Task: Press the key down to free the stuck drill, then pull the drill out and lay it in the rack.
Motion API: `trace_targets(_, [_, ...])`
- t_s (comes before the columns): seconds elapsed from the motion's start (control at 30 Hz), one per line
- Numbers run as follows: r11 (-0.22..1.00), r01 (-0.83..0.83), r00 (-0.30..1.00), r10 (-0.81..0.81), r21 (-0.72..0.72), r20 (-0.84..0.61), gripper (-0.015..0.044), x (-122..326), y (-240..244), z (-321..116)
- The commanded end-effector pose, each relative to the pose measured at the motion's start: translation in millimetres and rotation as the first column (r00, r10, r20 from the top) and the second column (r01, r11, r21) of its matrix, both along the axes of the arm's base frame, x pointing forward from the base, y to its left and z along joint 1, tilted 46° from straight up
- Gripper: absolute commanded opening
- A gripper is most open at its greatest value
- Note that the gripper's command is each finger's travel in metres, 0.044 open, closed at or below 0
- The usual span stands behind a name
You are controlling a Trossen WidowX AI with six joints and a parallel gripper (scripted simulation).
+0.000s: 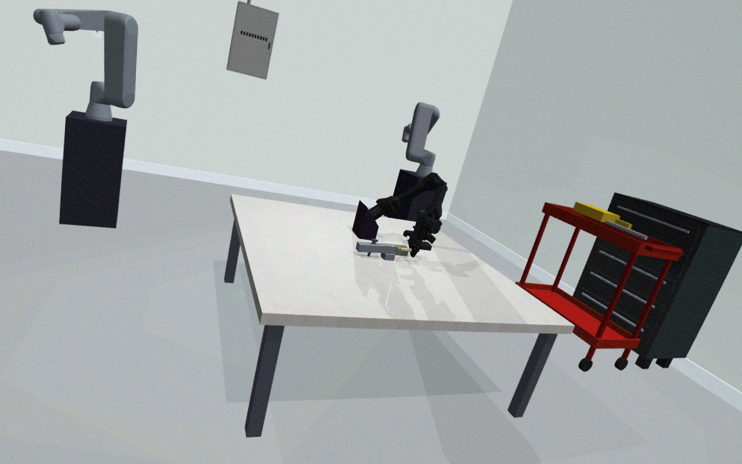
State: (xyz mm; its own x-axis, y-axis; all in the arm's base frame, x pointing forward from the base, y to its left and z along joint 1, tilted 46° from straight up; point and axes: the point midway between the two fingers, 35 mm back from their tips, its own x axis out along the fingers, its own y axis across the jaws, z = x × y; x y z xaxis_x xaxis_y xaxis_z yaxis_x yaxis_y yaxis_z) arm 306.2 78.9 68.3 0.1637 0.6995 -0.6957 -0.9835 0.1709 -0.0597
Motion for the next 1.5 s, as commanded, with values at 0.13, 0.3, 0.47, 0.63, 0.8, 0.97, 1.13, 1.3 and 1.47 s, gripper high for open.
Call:
trace_targets(0.13, [1.0,0.005,1.0,-0.005,-0.006,0.008,0.0,3,5,11])
trace_targets(0.3, [1.0,0.005,1.0,-0.005,-0.006,0.008,0.0,0,4,11])
trace_targets(0.47, [1.0,0.005,1.0,-0.005,-0.006,0.008,0.0,-1,2,13])
trace_targets(0.63, [1.0,0.005,1.0,-0.005,-0.006,0.008,0.0,-2,0,14])
trace_targets(0.8, [1.0,0.005,1.0,-0.005,-0.006,0.008,0.0,-4,-2,16])
trace_targets(0.97, [1.0,0.005,1.0,-0.005,-0.007,0.008,0.0,-5,-4,17])
trace_targets(1.13, [1.0,0.005,1.0,-0.005,-0.007,0.007,0.0,-7,-6,19])
trace_targets(1.3, [1.0,0.005,1.0,-0.005,-0.007,0.007,0.0,-8,-9,20])
trace_targets(1.47, [1.0,0.005,1.0,-0.005,-0.007,0.007,0.0,-9,-11,21])
